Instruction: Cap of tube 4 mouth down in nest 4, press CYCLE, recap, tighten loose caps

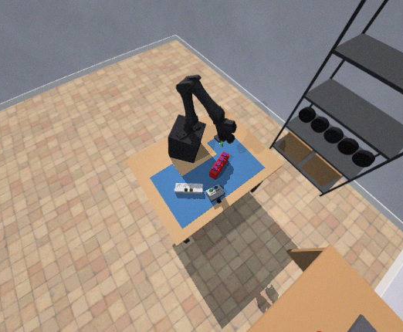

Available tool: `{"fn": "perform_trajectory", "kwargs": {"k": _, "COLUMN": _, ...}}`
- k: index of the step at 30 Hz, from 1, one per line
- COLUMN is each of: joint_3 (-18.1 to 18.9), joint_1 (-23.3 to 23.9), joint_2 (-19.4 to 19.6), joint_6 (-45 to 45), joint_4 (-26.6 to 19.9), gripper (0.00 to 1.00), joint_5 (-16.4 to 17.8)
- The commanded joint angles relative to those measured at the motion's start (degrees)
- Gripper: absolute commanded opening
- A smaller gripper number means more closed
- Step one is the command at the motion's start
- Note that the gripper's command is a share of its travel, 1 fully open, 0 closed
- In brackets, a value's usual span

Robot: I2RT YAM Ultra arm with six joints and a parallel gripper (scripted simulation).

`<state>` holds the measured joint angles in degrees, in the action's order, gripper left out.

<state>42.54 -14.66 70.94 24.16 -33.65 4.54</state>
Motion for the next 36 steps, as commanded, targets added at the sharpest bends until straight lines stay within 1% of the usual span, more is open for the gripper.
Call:
{"fn": "perform_trajectory", "kwargs": {"k": 1, "joint_3": 0.25, "joint_1": 0.0, "joint_2": -0.21, "joint_6": -0.01, "joint_4": 0.12, "gripper": 0.49, "joint_5": -0.01}}
{"fn": "perform_trajectory", "kwargs": {"k": 15, "joint_3": 0.25, "joint_1": 0.0, "joint_2": -0.21, "joint_6": -0.01, "joint_4": 0.12, "gripper": 0.49, "joint_5": -0.01}}
{"fn": "perform_trajectory", "kwargs": {"k": 16, "joint_3": -0.1, "joint_1": 1.48, "joint_2": 0.77, "joint_6": -1.7, "joint_4": 0.42, "gripper": 0.49, "joint_5": 0.64}}
{"fn": "perform_trajectory", "kwargs": {"k": 17, "joint_3": 0.67, "joint_1": 1.46, "joint_2": 2.15, "joint_6": -2.54, "joint_4": 0.29, "gripper": 0.49, "joint_5": -0.54}}
{"fn": "perform_trajectory", "kwargs": {"k": 19, "joint_3": 0.78, "joint_1": 3.26, "joint_2": 3.87, "joint_6": -4.16, "joint_4": 1.79, "gripper": 0.49, "joint_5": 0.26}}
{"fn": "perform_trajectory", "kwargs": {"k": 20, "joint_3": 2.06, "joint_1": 3.53, "joint_2": 5.69, "joint_6": -5.2, "joint_4": 0.71, "gripper": 0.49, "joint_5": -0.45}}
{"fn": "perform_trajectory", "kwargs": {"k": 21, "joint_3": 2.31, "joint_1": 4.18, "joint_2": 6.72, "joint_6": -6.07, "joint_4": 0.88, "gripper": 0.49, "joint_5": -0.48}}
{"fn": "perform_trajectory", "kwargs": {"k": 24, "joint_3": 1.45, "joint_1": 6.77, "joint_2": 8.63, "joint_6": -8.44, "joint_4": 3.47, "gripper": 0.49, "joint_5": 0.56}}
{"fn": "perform_trajectory", "kwargs": {"k": 25, "joint_3": 2.78, "joint_1": 7.07, "joint_2": 10.41, "joint_6": -9.5, "joint_4": 2.26, "gripper": 0.49, "joint_5": -0.06}}
{"fn": "perform_trajectory", "kwargs": {"k": 26, "joint_3": 2.92, "joint_1": 7.74, "joint_2": 11.34, "joint_6": -10.35, "joint_4": 2.51, "gripper": 0.49, "joint_5": -0.05}}
{"fn": "perform_trajectory", "kwargs": {"k": 30, "joint_3": 1.68, "joint_1": 11.0, "joint_2": 13.83, "joint_6": -13.4, "joint_4": 5.97, "gripper": 0.49, "joint_5": 1.14}}
{"fn": "perform_trajectory", "kwargs": {"k": 32, "joint_3": 1.68, "joint_1": 11.0, "joint_2": 13.83, "joint_6": -13.4, "joint_4": 5.97, "gripper": 0.49, "joint_5": 1.14}}
{"fn": "perform_trajectory", "kwargs": {"k": 33, "joint_3": 3.08, "joint_1": 11.33, "joint_2": 15.6, "joint_6": -14.49, "joint_4": 4.62, "gripper": 0.49, "joint_5": 0.58}}
{"fn": "perform_trajectory", "kwargs": {"k": 36, "joint_3": 2.49, "joint_1": 13.56, "joint_2": 17.66, "joint_6": -16.79, "joint_4": 6.68, "gripper": 0.49, "joint_5": 1.14}}
